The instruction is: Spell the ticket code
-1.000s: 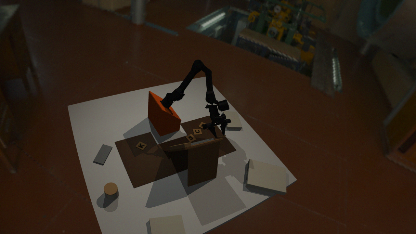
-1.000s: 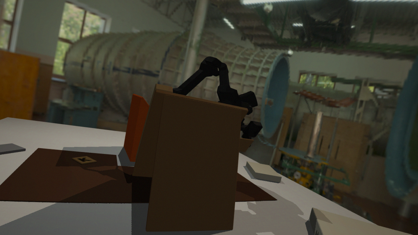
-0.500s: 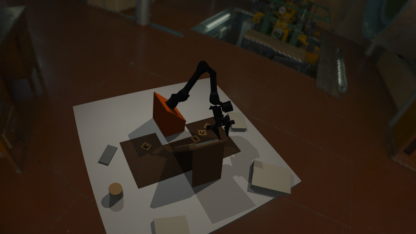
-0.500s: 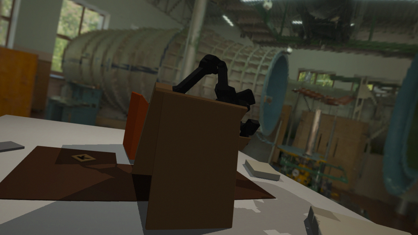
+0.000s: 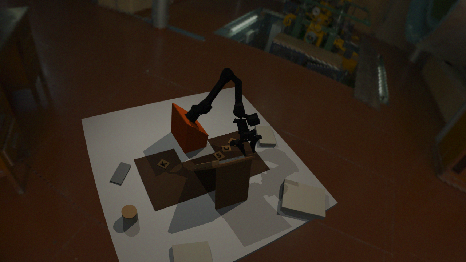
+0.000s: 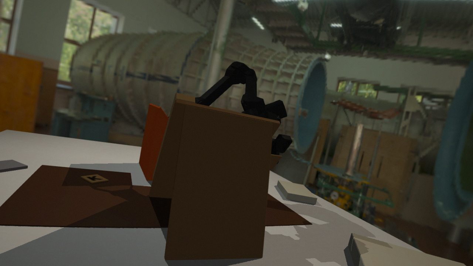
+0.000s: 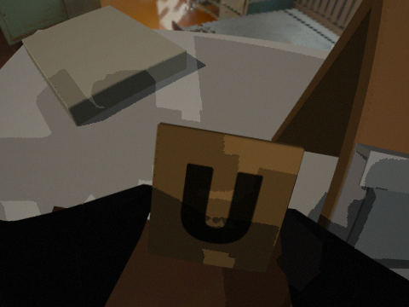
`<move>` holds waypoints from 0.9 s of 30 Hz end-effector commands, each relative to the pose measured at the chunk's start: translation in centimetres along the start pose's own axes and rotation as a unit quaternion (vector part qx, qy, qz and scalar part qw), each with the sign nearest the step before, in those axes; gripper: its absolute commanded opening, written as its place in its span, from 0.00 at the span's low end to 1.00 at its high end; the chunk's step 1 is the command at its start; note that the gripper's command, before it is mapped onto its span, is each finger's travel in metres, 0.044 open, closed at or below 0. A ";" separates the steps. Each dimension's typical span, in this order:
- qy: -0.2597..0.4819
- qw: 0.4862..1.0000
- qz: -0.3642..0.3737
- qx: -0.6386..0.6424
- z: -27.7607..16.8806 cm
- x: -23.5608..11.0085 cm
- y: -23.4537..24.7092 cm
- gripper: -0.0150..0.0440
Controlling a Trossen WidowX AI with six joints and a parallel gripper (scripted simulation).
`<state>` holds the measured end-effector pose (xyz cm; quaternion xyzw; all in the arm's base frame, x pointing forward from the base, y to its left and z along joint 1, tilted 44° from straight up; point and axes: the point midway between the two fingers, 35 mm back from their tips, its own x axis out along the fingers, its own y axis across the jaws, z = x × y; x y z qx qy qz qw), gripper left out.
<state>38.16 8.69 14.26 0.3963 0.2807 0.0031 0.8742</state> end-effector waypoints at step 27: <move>0.004 1.000 0.000 -0.003 -0.3 0.1 -1.7 0.25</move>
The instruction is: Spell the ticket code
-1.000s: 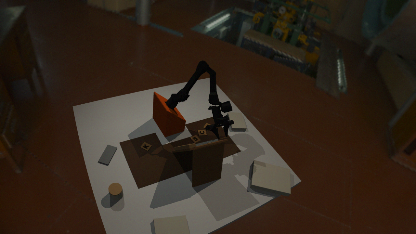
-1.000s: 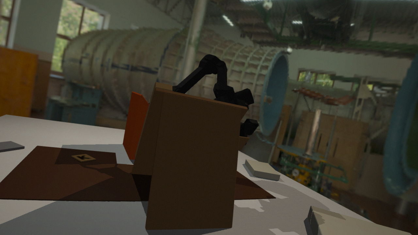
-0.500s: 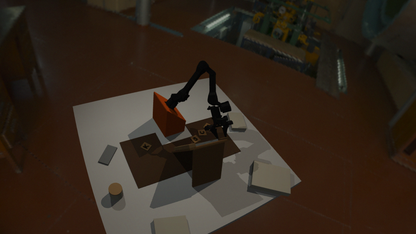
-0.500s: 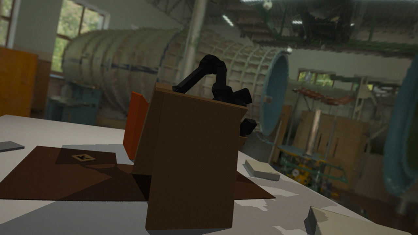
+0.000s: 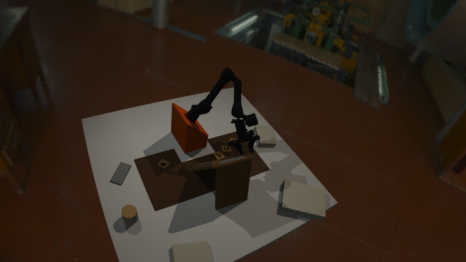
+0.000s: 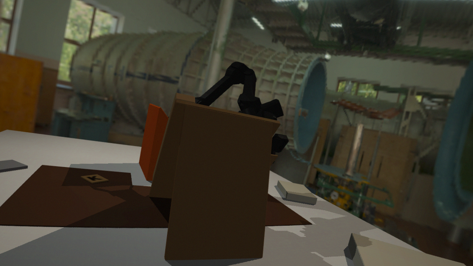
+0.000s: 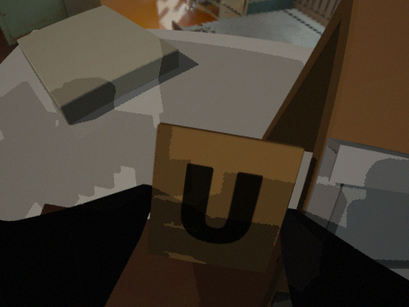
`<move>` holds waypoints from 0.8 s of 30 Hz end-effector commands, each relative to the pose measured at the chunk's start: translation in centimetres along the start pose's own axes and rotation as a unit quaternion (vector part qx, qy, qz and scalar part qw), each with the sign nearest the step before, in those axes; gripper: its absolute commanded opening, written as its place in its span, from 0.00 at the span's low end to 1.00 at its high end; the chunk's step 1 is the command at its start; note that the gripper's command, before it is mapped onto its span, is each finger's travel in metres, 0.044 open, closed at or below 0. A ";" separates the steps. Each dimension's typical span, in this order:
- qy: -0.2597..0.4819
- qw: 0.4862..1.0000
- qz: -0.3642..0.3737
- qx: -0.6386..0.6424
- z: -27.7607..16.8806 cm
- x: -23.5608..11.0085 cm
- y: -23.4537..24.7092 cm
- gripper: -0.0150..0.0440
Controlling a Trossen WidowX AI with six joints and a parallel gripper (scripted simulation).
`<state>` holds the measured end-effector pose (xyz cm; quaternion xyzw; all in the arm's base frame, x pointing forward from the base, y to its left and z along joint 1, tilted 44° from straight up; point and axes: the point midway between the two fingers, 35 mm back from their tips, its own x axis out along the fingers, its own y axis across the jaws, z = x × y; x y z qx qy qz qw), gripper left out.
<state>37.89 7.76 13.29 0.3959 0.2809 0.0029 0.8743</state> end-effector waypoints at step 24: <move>0.004 1.000 0.000 -0.003 -0.2 0.0 -1.5 0.25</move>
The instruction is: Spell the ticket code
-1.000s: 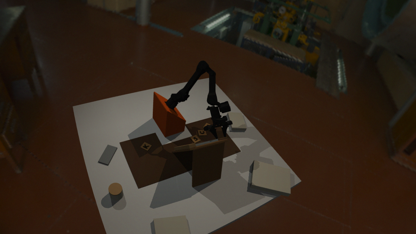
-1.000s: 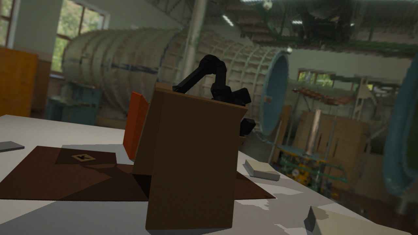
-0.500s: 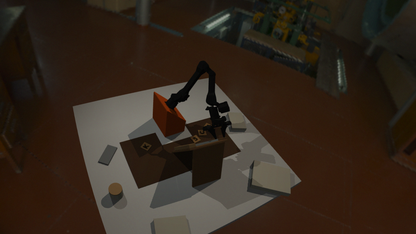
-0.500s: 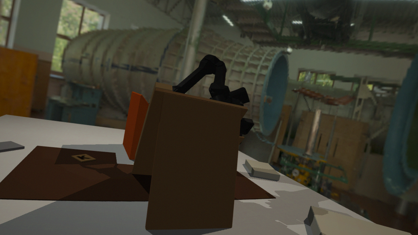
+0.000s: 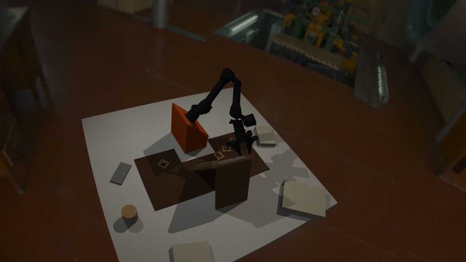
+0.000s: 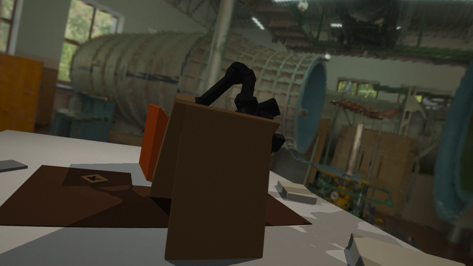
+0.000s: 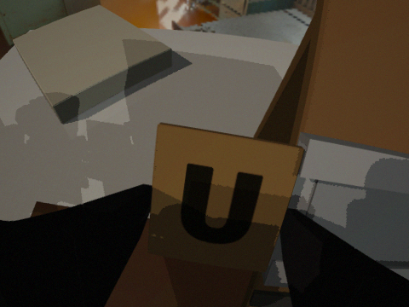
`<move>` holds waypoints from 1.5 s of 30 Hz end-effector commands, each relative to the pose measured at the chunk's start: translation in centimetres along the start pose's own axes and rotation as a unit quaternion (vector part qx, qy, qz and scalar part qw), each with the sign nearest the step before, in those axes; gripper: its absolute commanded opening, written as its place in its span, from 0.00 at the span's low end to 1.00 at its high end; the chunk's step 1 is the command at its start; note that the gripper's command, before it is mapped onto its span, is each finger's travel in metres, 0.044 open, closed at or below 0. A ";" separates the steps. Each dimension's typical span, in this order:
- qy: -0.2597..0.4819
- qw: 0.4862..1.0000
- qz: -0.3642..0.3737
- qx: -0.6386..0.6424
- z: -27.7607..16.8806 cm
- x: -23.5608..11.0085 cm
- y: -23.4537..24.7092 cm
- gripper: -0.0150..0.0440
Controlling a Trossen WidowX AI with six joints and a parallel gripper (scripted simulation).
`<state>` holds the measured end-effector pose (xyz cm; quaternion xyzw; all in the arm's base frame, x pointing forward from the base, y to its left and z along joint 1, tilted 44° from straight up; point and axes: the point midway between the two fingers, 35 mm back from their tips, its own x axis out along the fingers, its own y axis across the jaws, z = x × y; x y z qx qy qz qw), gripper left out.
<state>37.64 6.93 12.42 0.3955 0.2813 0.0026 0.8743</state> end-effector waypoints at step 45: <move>0.004 1.000 0.000 -0.003 -0.2 0.0 -2.6 0.25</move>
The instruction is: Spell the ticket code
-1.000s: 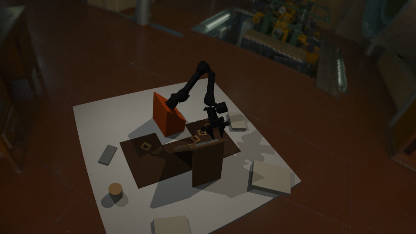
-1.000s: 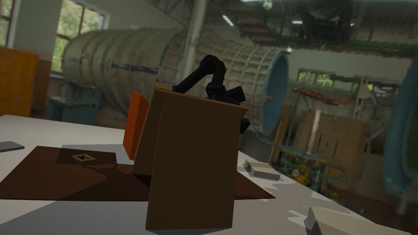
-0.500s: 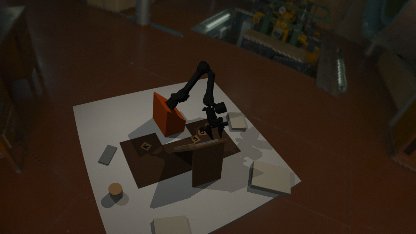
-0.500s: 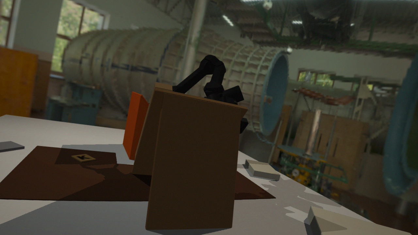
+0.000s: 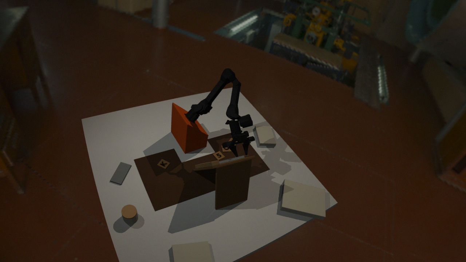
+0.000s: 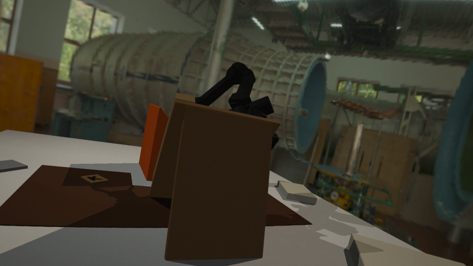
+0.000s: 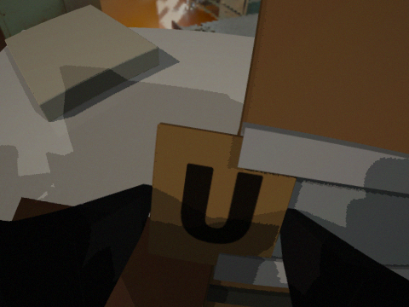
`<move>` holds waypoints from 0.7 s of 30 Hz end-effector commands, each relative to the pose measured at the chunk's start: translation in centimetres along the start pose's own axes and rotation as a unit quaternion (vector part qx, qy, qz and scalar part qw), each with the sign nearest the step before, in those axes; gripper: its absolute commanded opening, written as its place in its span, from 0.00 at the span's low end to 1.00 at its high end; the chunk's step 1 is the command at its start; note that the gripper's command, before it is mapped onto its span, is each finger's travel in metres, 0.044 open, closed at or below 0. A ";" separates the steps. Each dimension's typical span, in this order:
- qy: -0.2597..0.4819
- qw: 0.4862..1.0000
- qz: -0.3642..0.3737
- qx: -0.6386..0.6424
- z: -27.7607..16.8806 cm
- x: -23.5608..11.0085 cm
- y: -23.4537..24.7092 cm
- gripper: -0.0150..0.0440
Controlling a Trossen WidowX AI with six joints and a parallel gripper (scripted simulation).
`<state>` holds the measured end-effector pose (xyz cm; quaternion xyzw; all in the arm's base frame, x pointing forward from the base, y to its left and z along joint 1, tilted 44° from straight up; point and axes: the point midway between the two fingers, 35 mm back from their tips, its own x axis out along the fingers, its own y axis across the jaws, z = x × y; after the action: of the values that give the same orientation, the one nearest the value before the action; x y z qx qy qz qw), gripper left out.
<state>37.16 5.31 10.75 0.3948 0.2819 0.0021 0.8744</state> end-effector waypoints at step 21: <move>0.004 1.000 0.000 -0.002 -0.2 0.0 -1.3 0.25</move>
<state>36.94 4.57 10.00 0.3946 0.2821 0.0019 0.8745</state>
